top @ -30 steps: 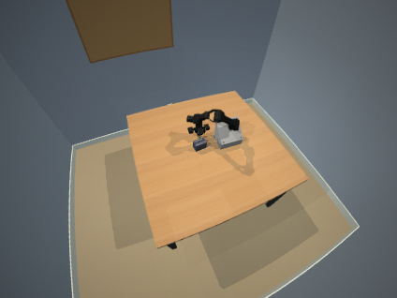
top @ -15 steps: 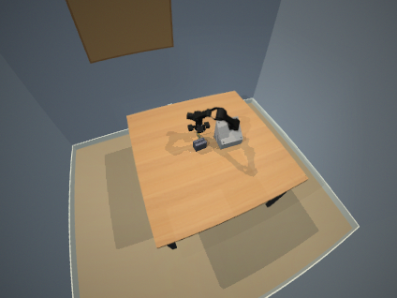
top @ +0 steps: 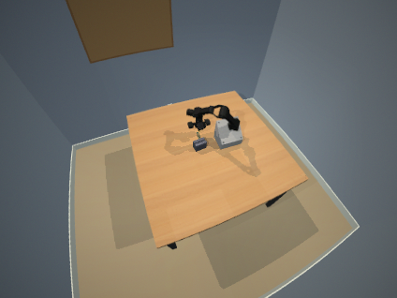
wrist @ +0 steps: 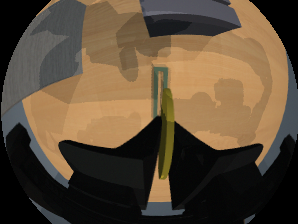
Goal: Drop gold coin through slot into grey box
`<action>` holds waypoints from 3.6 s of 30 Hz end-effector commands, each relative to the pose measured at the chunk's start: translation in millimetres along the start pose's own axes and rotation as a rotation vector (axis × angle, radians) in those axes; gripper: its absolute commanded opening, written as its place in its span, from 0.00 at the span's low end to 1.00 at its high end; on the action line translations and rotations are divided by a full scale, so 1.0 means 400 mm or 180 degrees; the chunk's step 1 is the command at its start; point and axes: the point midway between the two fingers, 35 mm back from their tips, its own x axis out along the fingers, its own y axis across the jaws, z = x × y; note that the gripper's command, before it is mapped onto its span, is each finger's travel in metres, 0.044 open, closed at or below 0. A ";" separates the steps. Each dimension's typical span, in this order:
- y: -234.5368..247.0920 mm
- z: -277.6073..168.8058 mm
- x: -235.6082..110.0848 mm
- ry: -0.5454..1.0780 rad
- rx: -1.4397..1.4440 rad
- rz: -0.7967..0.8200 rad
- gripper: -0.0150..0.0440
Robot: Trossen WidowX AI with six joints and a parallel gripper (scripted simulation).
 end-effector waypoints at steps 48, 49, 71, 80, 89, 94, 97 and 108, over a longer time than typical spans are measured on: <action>-0.008 -0.004 -0.083 -0.0016 0.3864 0.0007 0.25; -0.009 -0.004 -0.083 -0.0016 0.3975 0.0007 0.25; -0.027 0.044 -0.086 0.0009 0.4297 -0.0007 0.25; -0.043 0.100 -0.088 0.0010 0.4314 -0.0015 0.25; -0.054 0.157 -0.089 0.0004 0.4329 -0.0015 0.25; -0.059 0.189 -0.089 -0.0002 0.4337 -0.0011 0.25; -0.061 0.208 -0.088 -0.0006 0.4341 -0.0008 0.25; -0.063 0.280 -0.086 -0.0025 0.4355 0.0012 0.25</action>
